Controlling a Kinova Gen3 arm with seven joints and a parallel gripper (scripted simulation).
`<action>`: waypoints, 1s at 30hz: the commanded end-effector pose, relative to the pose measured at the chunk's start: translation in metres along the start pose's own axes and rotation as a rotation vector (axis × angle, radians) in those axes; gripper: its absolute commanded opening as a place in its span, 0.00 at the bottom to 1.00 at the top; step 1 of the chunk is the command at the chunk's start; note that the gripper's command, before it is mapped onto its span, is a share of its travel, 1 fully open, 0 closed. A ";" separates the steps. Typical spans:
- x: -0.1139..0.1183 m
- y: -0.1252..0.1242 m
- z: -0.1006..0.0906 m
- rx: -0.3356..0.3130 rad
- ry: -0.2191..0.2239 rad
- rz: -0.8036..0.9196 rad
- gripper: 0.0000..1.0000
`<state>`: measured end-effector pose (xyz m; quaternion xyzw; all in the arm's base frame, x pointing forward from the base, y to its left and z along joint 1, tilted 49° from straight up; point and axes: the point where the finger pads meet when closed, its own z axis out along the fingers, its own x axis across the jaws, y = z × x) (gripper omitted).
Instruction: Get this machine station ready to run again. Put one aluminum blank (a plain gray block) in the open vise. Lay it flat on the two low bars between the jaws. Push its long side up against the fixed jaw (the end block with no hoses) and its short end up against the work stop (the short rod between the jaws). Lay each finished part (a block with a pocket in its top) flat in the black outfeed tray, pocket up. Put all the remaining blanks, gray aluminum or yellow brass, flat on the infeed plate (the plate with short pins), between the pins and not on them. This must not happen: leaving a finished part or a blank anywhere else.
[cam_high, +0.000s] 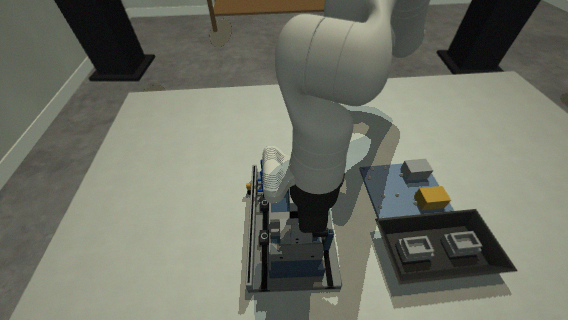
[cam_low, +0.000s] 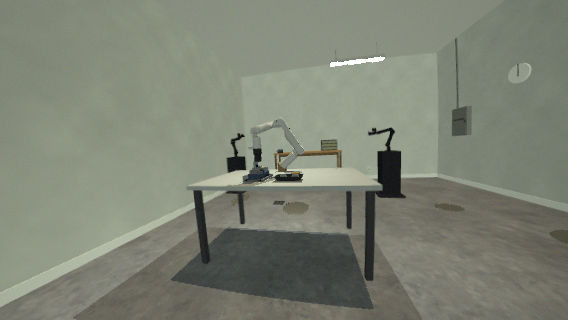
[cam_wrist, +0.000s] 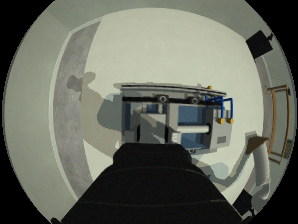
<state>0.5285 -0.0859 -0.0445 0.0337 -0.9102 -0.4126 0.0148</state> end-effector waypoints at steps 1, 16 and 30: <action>0.000 0.000 -0.001 0.001 -0.002 0.000 0.00; 0.000 0.000 -0.001 0.001 -0.002 0.000 1.00; 0.000 0.000 -0.001 0.001 -0.002 0.000 1.00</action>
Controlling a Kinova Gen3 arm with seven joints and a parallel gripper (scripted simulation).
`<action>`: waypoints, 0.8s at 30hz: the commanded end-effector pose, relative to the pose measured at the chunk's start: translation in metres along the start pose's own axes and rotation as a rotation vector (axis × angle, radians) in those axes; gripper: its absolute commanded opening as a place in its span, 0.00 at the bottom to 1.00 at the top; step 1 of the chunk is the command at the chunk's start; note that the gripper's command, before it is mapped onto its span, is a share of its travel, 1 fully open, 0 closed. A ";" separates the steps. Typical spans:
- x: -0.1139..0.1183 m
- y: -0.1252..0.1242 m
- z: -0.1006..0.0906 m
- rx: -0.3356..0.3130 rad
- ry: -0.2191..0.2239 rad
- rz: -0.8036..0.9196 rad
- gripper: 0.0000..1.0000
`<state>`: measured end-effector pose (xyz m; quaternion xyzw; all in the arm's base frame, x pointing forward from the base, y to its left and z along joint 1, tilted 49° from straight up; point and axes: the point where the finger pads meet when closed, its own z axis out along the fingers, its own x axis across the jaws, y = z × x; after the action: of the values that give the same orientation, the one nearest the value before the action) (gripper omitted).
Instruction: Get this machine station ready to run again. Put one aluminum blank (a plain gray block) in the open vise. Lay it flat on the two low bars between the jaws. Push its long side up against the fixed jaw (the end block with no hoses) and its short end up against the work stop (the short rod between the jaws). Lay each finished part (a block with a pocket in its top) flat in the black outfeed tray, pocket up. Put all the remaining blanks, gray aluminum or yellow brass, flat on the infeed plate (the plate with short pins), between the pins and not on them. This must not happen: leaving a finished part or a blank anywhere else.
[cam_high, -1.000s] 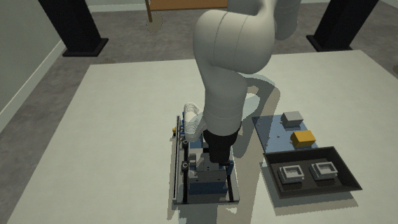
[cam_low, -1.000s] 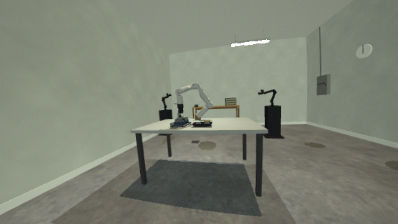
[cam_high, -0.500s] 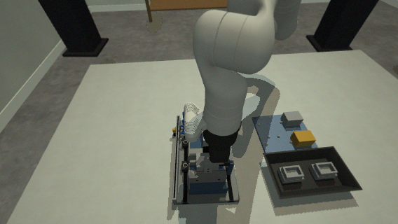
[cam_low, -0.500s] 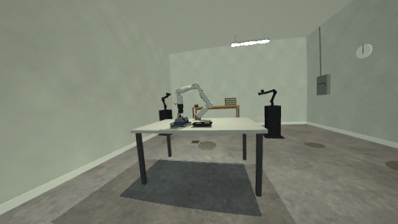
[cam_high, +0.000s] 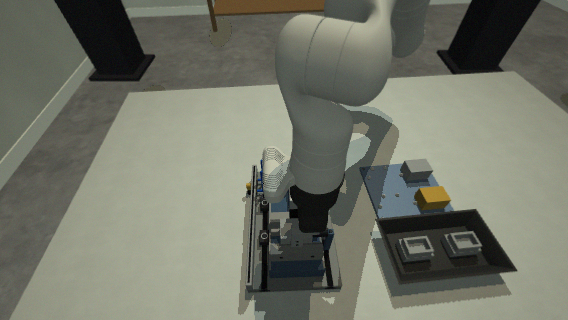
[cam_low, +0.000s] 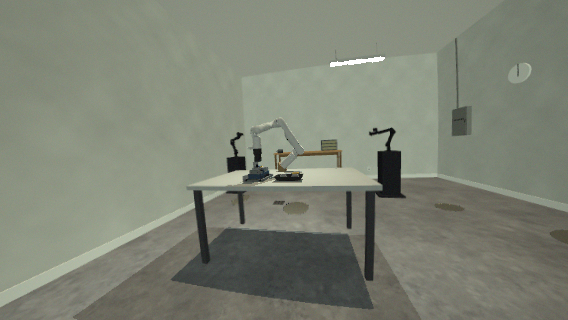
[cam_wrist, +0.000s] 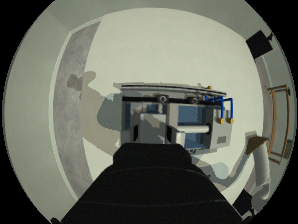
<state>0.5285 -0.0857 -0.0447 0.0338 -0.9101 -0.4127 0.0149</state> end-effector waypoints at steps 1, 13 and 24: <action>0.000 0.000 -0.001 0.001 -0.002 0.000 1.00; 0.000 0.000 -0.003 0.001 -0.002 0.000 1.00; 0.000 0.000 -0.018 0.001 -0.002 0.000 1.00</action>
<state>0.5275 -0.0932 -0.0367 0.0351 -0.9093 -0.4142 0.0173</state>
